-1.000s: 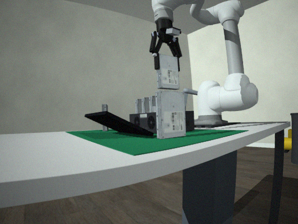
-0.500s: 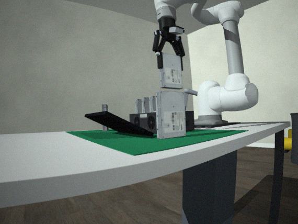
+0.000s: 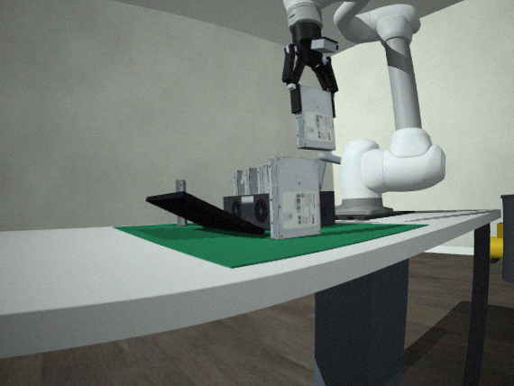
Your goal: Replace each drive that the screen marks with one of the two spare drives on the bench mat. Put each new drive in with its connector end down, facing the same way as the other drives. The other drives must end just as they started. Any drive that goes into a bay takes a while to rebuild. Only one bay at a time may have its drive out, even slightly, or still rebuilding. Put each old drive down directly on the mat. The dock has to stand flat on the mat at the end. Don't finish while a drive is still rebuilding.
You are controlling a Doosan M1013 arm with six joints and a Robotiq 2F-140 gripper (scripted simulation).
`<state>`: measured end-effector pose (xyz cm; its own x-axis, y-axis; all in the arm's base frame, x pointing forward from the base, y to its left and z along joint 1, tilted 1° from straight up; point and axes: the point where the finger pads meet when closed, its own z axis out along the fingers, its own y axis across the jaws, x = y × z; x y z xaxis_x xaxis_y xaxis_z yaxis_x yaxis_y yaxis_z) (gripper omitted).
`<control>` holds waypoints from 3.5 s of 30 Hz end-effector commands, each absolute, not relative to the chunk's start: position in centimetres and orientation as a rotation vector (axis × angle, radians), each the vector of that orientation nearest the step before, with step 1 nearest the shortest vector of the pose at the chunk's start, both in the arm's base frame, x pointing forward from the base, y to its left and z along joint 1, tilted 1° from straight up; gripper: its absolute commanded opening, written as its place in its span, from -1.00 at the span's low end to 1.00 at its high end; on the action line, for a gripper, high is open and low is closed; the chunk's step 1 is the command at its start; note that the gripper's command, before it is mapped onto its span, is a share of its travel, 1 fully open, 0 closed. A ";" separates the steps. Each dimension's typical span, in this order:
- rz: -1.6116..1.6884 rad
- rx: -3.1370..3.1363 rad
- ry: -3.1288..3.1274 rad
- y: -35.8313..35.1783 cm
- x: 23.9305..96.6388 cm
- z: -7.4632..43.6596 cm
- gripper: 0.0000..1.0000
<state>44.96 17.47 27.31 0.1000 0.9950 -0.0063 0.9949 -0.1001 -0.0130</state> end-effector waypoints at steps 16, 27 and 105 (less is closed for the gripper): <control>0.020 -2.327 -2.104 23.2 43.2 27.3 -0.80; 0.020 -2.327 -2.104 23.5 43.1 27.3 -0.80; 0.020 -2.327 -2.104 23.5 43.1 12.5 -0.80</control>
